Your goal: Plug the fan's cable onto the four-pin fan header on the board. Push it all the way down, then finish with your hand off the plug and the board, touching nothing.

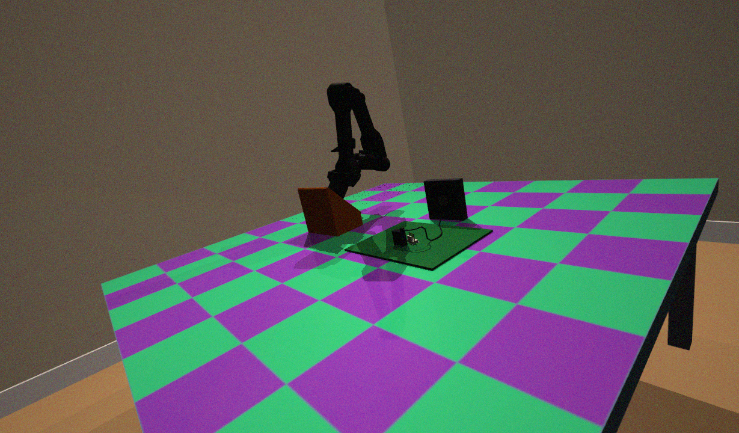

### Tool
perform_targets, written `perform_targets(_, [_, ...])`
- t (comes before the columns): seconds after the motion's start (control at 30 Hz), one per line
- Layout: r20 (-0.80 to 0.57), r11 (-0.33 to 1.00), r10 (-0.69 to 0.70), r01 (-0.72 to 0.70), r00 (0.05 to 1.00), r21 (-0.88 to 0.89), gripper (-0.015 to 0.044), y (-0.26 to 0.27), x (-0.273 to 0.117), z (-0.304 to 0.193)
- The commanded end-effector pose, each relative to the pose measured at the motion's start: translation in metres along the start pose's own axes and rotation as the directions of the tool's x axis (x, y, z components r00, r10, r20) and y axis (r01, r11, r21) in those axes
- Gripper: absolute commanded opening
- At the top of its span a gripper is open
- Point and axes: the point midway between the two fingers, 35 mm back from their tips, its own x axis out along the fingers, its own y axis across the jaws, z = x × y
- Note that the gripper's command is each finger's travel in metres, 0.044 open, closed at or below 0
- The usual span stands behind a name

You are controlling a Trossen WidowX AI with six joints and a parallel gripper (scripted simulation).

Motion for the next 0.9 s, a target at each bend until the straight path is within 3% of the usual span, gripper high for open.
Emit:
perform_targets(0.0, [0.000,1.000,0.000,0.000,1.000,0.000,0.0426,0.000,0.000,0.000])
perform_targets(0.1, [0.018,1.000,-0.021,0.021,1.000,-0.002,0.0440,-0.002,-0.003,0.005])
perform_targets(0.43, [0.272,0.945,-0.320,0.325,0.907,0.029,0.0440,-0.035,-0.060,0.072])
perform_targets(0.7, [0.429,0.840,-0.532,0.520,0.730,0.158,0.0440,-0.057,-0.131,0.109])
perform_targets(0.87, [0.503,0.733,-0.664,0.617,0.554,0.287,0.0440,-0.068,-0.194,0.122])
